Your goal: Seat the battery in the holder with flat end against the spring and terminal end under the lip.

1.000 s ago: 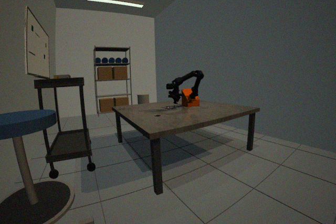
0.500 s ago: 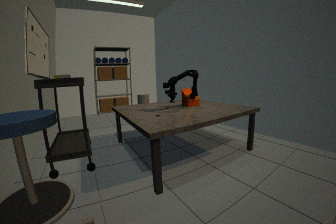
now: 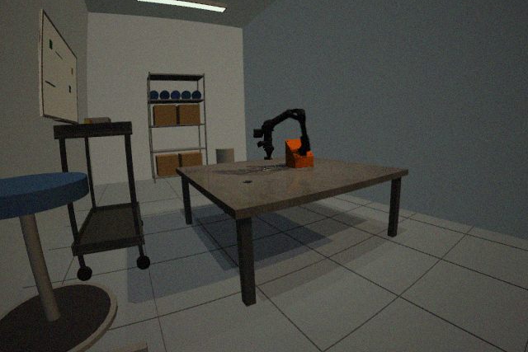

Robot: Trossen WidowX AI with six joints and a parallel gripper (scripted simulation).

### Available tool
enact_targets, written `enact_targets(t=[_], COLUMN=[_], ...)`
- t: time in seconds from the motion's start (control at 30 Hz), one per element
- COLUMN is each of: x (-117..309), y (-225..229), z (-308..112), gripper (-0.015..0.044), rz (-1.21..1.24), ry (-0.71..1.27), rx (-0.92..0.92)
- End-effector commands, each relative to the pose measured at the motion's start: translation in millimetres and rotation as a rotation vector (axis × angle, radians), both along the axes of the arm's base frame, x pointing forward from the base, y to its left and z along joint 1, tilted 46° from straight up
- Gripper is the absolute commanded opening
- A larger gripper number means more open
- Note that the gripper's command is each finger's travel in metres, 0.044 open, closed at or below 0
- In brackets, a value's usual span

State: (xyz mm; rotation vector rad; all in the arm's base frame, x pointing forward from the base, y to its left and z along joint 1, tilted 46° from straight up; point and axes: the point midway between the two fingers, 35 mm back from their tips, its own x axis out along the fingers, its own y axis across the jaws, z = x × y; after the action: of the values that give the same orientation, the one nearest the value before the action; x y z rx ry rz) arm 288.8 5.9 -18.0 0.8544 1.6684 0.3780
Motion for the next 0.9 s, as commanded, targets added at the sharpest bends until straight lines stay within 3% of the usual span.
enact_targets(t=[0.0, 0.87], x=[-1, -10], y=[0, 31], z=[-2, -29], gripper=[0.0082, 0.0082], rz=[0.021, 0.194], ry=[-0.006, 0.193], rx=[0.004, 0.103])
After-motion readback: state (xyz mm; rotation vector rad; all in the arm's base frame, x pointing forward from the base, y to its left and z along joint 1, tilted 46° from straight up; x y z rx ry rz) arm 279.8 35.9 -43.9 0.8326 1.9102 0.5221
